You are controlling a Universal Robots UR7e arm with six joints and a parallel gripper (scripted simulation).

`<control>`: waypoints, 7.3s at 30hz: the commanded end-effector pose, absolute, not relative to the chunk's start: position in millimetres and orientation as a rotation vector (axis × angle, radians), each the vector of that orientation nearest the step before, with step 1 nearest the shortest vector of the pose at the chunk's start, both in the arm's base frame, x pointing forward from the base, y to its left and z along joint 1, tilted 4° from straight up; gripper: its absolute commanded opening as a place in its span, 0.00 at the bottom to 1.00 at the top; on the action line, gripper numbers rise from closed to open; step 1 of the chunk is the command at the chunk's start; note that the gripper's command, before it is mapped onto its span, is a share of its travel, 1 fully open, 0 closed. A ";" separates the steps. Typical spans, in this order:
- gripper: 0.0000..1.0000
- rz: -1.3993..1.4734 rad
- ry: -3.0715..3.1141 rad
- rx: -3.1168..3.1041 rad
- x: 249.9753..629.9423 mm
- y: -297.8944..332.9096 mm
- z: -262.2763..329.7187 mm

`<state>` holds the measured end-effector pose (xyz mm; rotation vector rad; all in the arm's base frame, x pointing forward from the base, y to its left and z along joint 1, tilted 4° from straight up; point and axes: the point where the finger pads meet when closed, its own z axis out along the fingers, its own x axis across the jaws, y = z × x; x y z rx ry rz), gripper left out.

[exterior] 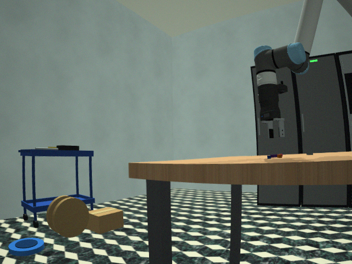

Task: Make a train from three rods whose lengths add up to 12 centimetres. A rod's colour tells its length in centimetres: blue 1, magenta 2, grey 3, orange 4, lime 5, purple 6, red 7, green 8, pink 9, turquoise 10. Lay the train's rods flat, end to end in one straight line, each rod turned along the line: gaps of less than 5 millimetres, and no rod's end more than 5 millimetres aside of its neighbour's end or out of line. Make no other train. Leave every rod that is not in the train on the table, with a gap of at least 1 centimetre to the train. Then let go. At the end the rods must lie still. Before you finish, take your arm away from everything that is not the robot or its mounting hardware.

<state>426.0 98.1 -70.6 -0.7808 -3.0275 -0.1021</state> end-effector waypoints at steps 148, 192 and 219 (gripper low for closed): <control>0.54 -0.105 -3.099 -0.468 427.5 112.2 -123.0; 0.54 -0.105 -3.099 -0.468 428.0 112.2 -123.0; 0.54 -0.105 -3.099 -0.468 428.1 112.5 -127.5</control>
